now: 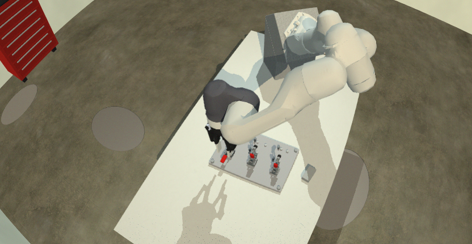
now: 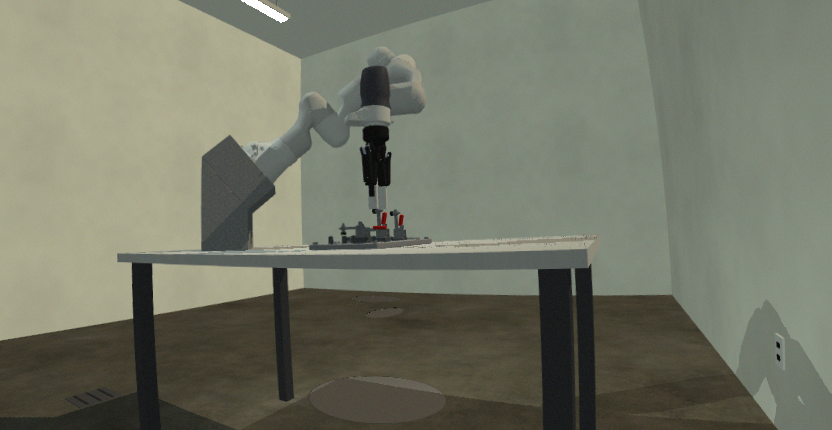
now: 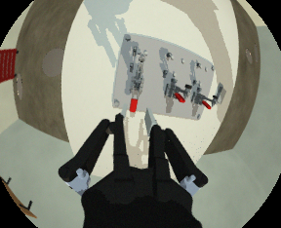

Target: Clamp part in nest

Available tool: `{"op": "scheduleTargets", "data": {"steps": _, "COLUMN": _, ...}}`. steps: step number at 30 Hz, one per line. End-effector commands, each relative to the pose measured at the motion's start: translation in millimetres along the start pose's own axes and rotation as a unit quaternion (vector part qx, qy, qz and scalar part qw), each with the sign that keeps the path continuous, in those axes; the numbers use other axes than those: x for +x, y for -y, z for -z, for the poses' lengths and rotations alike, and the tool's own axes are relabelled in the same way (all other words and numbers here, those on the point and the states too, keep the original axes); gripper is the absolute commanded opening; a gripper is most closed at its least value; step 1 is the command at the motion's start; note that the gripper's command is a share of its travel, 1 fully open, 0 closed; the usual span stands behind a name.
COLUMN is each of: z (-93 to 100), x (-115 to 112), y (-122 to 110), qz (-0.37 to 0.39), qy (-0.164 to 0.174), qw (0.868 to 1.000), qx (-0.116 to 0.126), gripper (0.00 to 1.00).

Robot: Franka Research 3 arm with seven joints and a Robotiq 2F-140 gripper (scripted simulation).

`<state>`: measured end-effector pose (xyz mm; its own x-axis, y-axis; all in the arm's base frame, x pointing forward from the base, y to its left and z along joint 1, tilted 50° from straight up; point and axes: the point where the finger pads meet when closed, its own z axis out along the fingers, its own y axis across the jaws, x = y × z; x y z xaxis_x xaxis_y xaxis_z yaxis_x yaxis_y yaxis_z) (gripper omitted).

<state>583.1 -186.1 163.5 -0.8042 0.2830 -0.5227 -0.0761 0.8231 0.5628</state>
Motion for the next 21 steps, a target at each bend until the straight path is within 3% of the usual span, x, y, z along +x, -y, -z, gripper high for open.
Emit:
{"op": "scheduleTargets", "data": {"steps": 1, "z": -11.7, "x": -3.9, "y": 4.9, "qz": 0.007, "qy": 0.005, "qw": 1.000, "qx": 0.008, "gripper": 0.28}}
{"op": "scheduleTargets", "data": {"steps": 7, "z": -26.1, "x": -4.1, "y": 5.2, "qz": 0.007, "qy": 0.005, "qw": 1.000, "qx": 0.008, "gripper": 0.28}}
{"op": "scheduleTargets", "data": {"steps": 21, "z": -31.4, "x": -4.1, "y": 5.2, "qz": 0.007, "qy": 0.005, "qw": 1.000, "qx": 0.008, "gripper": 0.28}}
